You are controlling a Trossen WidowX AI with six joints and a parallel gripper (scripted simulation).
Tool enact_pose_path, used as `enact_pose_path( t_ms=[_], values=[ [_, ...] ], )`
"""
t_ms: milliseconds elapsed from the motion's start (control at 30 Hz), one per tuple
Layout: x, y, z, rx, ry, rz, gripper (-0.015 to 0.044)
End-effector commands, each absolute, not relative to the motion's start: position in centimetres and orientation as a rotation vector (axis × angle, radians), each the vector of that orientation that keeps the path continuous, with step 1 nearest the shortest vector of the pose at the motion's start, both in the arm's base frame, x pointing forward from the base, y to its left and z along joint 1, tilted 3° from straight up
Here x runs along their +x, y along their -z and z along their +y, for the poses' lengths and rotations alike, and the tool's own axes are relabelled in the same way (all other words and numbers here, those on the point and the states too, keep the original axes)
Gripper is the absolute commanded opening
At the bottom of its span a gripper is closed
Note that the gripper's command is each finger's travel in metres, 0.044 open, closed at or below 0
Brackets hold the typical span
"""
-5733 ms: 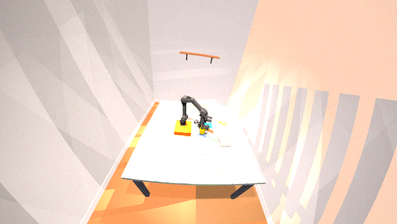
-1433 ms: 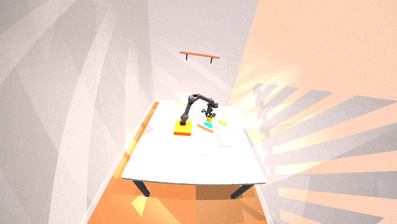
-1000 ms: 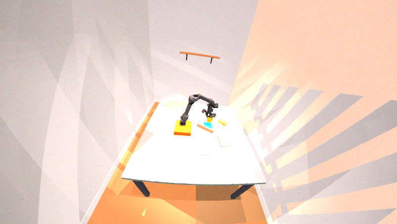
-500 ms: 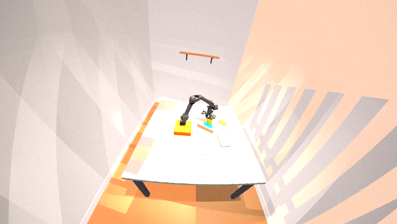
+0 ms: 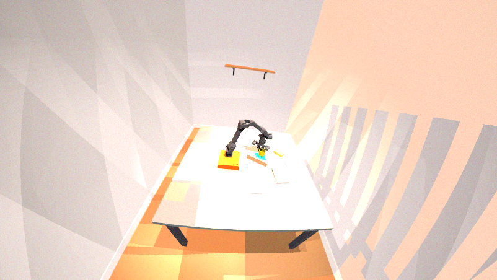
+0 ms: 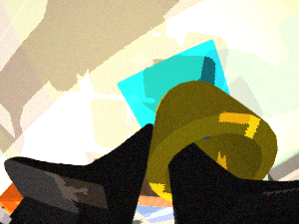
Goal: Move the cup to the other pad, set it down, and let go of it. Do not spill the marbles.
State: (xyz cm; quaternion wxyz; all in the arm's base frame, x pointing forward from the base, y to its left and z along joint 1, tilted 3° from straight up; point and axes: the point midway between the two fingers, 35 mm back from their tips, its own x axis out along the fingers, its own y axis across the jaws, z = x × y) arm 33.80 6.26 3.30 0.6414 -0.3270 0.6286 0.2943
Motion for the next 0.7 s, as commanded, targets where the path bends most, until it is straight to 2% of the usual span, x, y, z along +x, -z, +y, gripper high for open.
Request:
enact_pose_path(
  t_ms=[0, 667],
  values=[
    [33.4, -2.1, 6.2, -0.742, -0.679, 1.452, 0.0],
    [33.3, -1.1, 6.2, -0.742, -0.679, 1.452, 0.0]
  ],
)
